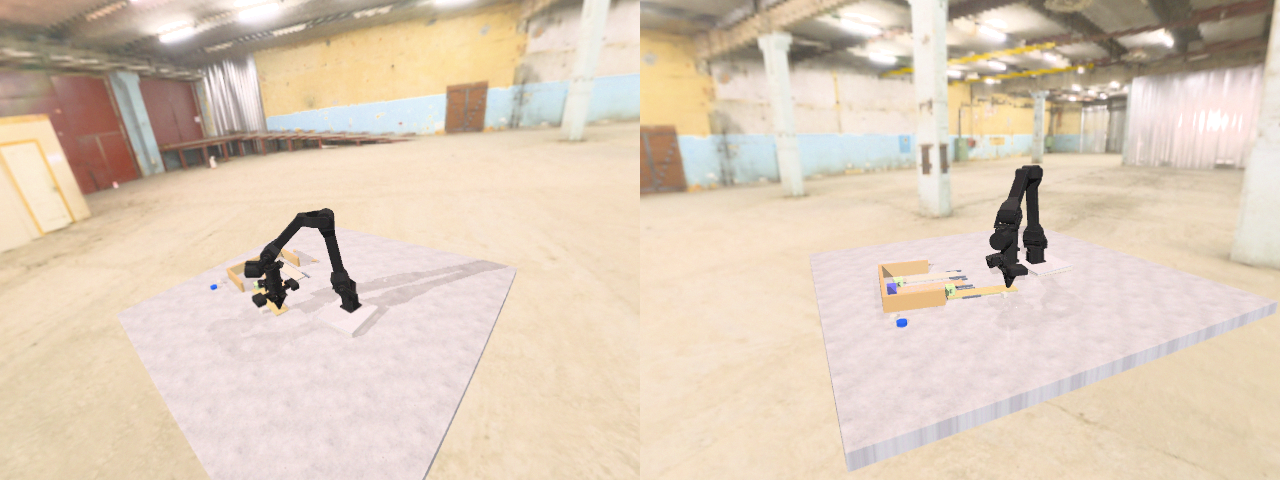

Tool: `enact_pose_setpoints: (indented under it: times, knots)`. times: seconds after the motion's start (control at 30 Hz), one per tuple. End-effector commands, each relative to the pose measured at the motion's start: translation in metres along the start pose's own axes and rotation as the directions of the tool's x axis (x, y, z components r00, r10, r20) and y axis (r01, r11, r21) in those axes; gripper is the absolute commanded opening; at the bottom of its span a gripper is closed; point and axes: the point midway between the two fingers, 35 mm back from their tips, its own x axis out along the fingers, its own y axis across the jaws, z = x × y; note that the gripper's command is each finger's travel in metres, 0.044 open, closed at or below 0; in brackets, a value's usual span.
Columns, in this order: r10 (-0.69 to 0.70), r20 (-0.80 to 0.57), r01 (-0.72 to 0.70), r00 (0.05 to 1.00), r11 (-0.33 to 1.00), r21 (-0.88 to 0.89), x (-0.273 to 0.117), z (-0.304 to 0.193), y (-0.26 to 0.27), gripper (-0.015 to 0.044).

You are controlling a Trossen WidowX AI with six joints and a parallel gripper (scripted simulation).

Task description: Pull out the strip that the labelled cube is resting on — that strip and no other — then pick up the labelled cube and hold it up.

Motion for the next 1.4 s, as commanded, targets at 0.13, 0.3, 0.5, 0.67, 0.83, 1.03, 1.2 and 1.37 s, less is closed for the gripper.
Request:
enact_pose_setpoints:
  times: [0.13,0.3,0.5,0.67,0.83,1.03,1.2,1.37]
  knots:
    - [-0.015,-0.023,0.015,1.0,1.0,-0.003,0.006,-0.018,-0.003,0.0]
    - [-0.015,-0.024,0.015,1.0,1.0,-0.003,0.006,-0.025,-0.003,0.0]
    - [-0.006,-0.012,0.006,1.0,1.0,-0.006,-0.021,-0.016,0.002,0.0]
    - [-0.015,-0.023,0.014,1.0,1.0,-0.003,-0.042,-0.016,0.002,0.0]
    - [-0.015,-0.02,0.016,1.0,0.997,0.076,-0.043,0.01,0.003,0.0131]
    - [-0.015,-0.018,0.016,1.0,0.997,0.079,-0.045,0.036,0.002,0.0289]
    - [-0.015,-0.015,0.016,1.0,0.997,0.079,-0.048,0.059,0.002,0.042]
    - [-0.015,-0.013,0.016,1.0,0.997,0.079,-0.051,0.081,0.001,0.044]
